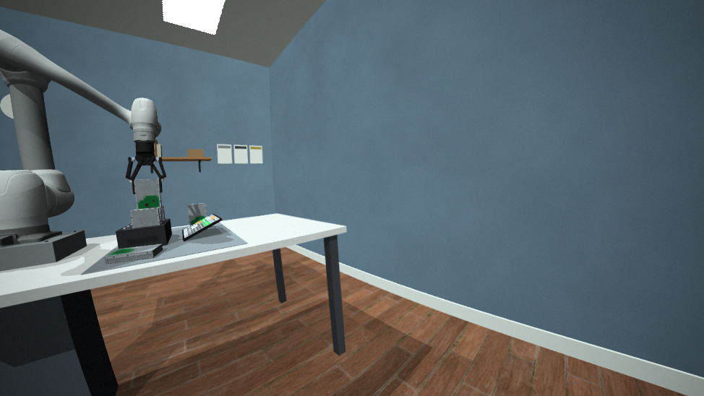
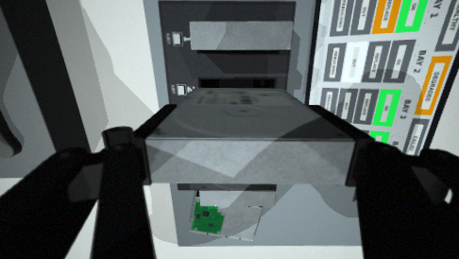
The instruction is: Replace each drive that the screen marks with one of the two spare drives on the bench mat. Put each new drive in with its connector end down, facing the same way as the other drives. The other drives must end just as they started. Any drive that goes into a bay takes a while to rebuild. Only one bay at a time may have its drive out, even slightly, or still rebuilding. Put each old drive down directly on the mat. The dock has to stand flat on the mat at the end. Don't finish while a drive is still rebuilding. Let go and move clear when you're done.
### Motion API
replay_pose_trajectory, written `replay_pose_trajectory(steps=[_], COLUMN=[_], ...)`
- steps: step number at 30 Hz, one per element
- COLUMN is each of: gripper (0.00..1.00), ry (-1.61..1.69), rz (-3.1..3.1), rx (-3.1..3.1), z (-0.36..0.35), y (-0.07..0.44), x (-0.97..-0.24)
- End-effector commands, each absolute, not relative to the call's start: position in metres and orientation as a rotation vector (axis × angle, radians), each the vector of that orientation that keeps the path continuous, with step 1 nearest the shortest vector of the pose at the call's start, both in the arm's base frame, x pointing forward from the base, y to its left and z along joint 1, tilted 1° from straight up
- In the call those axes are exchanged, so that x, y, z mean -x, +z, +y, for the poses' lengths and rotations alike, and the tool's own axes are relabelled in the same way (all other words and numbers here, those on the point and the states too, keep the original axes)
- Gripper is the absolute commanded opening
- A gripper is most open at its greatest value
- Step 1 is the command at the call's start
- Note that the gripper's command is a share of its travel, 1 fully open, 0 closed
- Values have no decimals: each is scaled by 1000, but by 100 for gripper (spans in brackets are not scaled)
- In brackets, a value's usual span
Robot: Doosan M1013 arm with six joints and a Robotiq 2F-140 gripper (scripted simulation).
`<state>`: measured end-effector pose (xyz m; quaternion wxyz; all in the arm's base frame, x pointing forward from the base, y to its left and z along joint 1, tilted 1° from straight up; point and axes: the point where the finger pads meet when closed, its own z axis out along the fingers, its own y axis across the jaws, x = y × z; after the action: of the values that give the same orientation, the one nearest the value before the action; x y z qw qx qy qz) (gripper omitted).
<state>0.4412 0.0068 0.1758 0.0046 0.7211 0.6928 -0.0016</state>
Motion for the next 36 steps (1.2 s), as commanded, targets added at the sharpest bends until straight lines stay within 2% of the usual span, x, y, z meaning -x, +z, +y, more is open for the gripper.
replay_pose_trajectory(steps=[1, 36], gripper=[10, 10], ry=[-4, -4], rz=[2170, 2170], rx=[-2258, -2258], z=[7, 6], y=[172, 129], x=[-442, -443])
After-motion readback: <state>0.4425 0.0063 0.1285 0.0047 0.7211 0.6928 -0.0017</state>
